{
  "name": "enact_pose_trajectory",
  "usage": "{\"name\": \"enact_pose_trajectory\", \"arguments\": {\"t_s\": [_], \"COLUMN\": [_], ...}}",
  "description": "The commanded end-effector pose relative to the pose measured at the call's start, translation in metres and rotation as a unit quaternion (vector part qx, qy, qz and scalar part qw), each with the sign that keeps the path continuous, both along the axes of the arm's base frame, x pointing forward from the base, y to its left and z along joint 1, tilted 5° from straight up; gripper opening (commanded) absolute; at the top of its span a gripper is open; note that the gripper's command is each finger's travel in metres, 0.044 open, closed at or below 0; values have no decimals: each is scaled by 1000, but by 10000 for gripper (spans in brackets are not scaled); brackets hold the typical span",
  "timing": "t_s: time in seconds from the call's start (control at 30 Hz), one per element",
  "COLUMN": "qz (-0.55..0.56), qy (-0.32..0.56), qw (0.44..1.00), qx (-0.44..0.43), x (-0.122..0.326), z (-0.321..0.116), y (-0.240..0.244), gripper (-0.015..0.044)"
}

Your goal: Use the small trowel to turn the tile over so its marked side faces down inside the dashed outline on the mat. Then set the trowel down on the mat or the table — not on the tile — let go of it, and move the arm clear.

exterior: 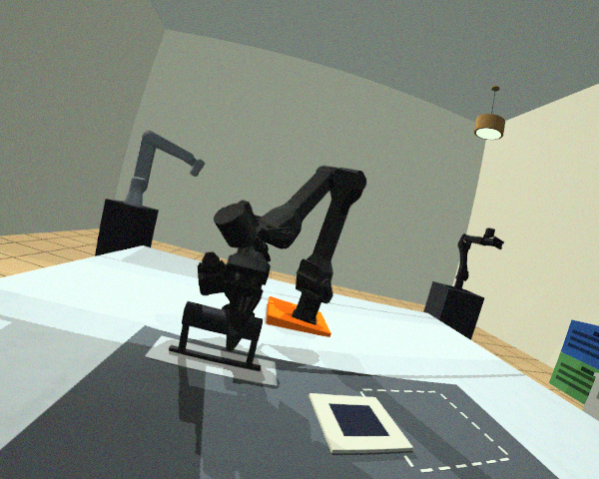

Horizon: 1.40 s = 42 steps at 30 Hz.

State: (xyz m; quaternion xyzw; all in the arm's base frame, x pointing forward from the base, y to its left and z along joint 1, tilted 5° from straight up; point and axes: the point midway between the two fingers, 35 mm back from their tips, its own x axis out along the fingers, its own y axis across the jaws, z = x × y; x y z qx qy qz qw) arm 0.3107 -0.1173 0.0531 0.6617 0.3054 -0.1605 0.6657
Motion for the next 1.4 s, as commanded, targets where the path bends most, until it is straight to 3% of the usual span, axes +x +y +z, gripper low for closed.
{"name": "enact_pose_trajectory", "arguments": {"t_s": [0.0, 0.73, 1.03, 1.37], "qz": [-3, -3, -2, 15], "qy": [3, 3, 3, 4], "qw": [1000, 1000, 1000, 1000], "qx": [0, 0, 1, -14], "x": [-1, -1, -1, 21], "z": [-2, -1, 57, 57], "y": [0, 0, -4, 8], "gripper": [162, 0, 0, 0]}}
